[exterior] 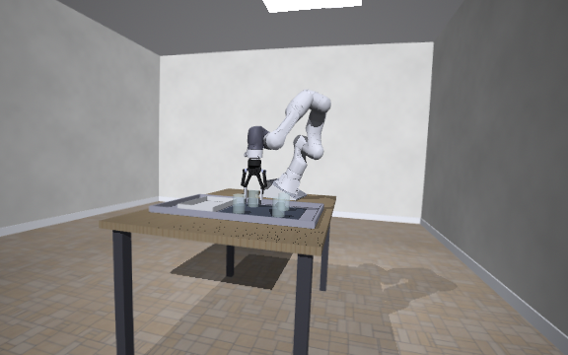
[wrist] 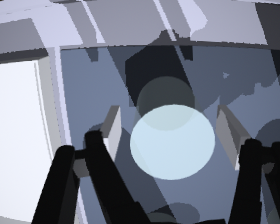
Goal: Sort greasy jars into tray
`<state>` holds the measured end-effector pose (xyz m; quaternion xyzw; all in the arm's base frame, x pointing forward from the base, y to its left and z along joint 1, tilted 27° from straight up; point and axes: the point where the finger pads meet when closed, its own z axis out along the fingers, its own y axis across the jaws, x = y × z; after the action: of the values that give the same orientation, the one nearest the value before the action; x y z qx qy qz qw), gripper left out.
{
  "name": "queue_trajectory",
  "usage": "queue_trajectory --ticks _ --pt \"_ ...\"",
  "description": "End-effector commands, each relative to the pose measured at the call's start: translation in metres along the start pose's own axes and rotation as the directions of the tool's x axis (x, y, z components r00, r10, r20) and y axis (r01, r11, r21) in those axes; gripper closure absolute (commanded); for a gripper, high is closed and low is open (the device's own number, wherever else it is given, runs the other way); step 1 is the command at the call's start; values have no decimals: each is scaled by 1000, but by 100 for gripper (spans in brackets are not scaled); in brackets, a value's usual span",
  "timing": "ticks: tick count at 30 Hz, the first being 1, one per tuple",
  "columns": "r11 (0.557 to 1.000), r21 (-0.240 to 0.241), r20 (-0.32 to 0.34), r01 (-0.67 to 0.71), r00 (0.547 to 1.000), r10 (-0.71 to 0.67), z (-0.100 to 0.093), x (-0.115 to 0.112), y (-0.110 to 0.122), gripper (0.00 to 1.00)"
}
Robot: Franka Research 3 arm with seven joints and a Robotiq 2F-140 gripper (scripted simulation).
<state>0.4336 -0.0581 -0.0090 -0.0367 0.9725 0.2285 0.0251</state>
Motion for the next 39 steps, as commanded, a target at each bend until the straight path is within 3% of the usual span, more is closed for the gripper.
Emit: queue_trajectory --ticks 1,39 --pt "1000 1 3 5 1000 -5 1 -1 0 40" --pt "1000 1 3 5 1000 -5 1 -1 0 46"
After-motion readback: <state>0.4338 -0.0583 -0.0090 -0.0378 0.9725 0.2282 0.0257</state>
